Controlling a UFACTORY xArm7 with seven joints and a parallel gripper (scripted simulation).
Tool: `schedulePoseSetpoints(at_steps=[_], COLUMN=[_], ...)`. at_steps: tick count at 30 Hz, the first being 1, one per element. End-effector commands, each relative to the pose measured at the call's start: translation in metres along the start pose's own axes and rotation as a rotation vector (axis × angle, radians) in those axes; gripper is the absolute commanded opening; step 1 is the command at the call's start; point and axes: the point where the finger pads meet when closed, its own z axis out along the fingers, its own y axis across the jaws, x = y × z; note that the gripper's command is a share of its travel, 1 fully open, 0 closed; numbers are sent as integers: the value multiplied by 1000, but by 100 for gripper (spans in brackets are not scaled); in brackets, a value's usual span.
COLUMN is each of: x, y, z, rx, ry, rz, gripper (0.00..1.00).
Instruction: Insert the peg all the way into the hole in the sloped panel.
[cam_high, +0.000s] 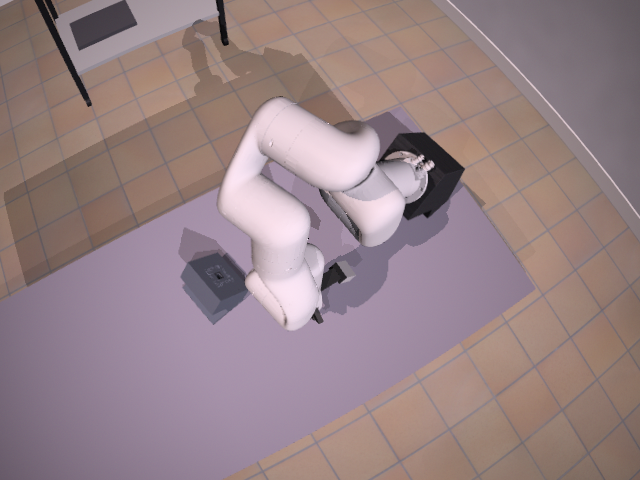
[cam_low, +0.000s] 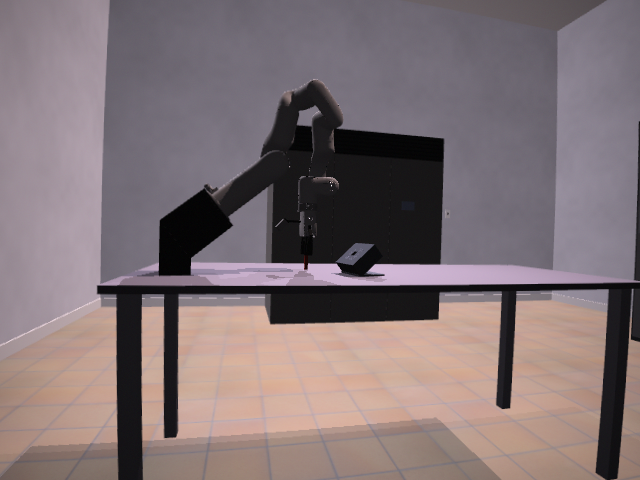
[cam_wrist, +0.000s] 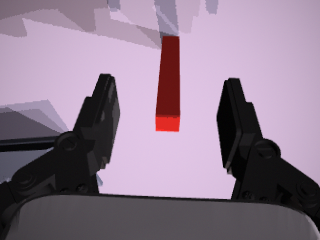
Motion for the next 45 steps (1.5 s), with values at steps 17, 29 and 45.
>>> schedulePoseSetpoints(at_steps=[17, 29, 45], x=[-1, -2, -17], y=[0, 0, -12], z=[-26, -87, -79], rx=[-1, 0, -6], ry=[-1, -1, -44], rz=[0, 0, 72], gripper=[0, 0, 0])
